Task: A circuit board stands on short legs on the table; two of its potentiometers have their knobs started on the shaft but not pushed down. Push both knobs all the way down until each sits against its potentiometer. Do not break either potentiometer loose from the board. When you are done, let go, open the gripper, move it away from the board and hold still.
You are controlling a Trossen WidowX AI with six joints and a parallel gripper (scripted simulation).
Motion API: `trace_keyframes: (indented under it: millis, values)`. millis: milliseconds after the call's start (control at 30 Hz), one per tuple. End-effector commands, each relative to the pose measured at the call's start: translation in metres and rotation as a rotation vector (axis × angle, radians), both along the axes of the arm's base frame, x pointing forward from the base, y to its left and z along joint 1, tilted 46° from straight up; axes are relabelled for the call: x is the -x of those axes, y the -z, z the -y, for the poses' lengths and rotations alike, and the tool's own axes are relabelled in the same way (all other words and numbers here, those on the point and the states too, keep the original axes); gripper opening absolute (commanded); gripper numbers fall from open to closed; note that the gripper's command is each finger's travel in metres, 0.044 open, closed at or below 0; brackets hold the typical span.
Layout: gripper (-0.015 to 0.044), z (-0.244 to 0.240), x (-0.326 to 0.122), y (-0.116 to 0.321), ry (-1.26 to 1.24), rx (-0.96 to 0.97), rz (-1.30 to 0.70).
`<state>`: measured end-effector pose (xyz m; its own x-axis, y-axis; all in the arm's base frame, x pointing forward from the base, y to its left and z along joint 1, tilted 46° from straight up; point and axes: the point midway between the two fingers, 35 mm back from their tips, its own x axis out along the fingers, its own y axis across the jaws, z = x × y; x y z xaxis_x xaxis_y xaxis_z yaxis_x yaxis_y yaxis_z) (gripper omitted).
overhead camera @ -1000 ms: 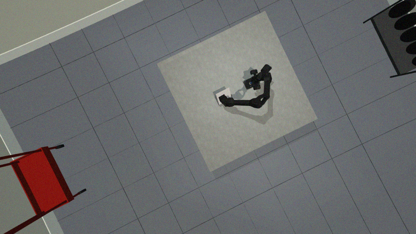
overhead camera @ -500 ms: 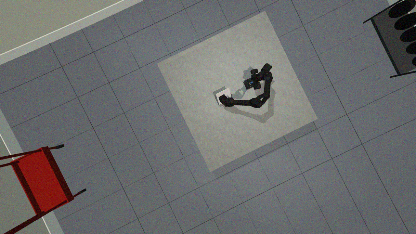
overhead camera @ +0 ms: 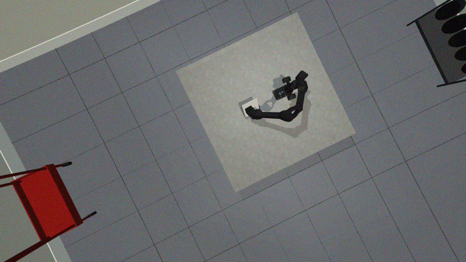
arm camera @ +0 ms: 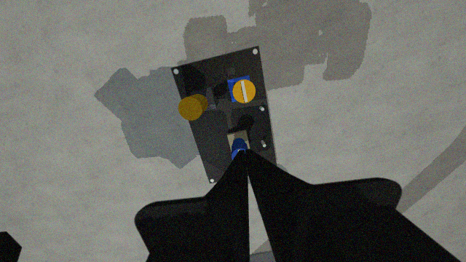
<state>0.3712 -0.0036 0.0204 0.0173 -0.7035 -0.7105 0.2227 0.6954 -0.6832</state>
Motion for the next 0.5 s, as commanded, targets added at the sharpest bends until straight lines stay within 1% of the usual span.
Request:
trace_keyframes:
  millis: [0, 467]
  values:
    - [0.0, 0.0, -0.005, -0.001, -0.088, 0.006, -0.095]
    - [0.0, -0.003, -0.019, -0.01, -0.419, 0.011, -0.443]
